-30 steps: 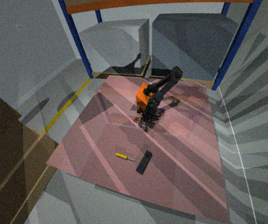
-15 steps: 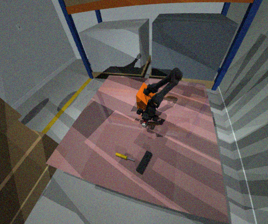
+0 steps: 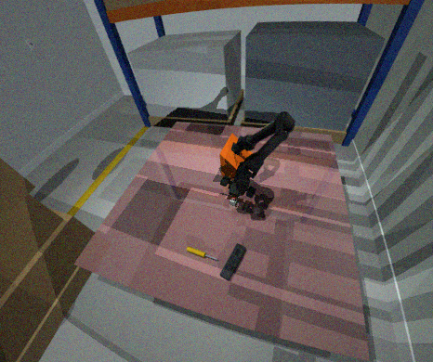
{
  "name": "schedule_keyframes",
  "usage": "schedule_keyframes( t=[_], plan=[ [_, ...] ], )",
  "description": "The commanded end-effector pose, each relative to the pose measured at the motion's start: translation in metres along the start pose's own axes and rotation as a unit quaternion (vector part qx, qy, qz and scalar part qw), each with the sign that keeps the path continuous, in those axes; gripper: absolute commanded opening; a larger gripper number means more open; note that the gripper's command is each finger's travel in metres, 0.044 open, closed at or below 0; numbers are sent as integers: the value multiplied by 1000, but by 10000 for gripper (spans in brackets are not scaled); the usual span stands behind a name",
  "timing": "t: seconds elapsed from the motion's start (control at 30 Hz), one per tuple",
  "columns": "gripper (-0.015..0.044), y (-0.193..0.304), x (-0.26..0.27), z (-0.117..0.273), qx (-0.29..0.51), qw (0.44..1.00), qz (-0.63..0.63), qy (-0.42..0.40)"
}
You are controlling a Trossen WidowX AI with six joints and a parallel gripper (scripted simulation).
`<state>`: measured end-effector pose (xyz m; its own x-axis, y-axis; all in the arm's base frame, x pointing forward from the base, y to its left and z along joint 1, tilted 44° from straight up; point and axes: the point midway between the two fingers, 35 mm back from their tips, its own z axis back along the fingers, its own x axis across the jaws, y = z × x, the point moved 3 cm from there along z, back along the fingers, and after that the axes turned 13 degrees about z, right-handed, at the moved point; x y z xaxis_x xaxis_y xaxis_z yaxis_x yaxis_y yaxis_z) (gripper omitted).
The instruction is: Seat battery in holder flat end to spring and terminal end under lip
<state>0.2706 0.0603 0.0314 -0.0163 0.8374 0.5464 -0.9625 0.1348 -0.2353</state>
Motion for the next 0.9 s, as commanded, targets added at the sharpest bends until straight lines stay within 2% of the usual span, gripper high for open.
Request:
schedule_keyframes(
  t=[0.0, 0.87],
  plan=[
    [70, 4, 0, -3, 21, 1000, -4, -6],
    [70, -5, 3, -3, 74, 997, 1, -9]
  ],
)
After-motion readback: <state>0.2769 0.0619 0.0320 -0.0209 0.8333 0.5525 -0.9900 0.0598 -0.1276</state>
